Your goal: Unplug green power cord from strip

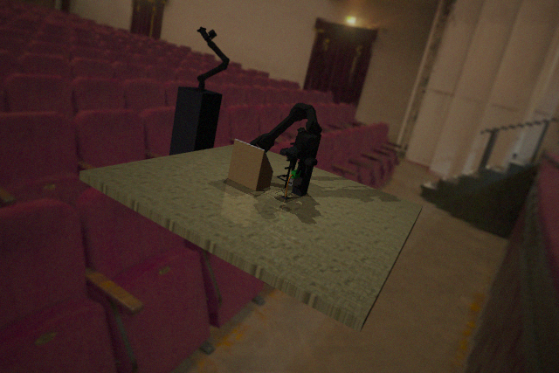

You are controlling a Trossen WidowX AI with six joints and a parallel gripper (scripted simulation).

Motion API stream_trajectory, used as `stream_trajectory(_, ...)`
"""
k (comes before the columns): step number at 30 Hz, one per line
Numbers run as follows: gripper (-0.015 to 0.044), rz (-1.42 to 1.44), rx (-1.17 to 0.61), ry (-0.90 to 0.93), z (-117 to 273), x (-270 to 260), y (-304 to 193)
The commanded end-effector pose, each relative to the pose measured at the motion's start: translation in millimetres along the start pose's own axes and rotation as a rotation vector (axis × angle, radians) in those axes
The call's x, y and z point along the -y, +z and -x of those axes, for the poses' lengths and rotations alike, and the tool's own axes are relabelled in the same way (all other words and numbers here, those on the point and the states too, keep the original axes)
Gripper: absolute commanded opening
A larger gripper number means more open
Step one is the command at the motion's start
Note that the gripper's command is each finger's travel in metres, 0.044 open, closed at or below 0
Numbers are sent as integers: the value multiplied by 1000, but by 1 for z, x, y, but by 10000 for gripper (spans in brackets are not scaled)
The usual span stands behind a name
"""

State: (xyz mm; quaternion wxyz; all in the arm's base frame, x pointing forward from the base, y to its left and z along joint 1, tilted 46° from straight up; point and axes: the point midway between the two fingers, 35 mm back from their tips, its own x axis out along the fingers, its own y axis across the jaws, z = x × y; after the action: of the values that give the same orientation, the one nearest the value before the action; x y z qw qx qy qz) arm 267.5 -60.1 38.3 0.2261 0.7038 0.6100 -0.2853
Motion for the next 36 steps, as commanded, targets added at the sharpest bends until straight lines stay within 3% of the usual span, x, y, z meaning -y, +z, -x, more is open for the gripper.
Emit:
stream_trajectory(1, 0, -8, 29, 5, 4, -1, 20)
stream_trajectory(20, 0, -9, 31, 7, 8, 1, 51)
stream_trajectory(36, 420, -9, 29, 9, 8, 1, 55)
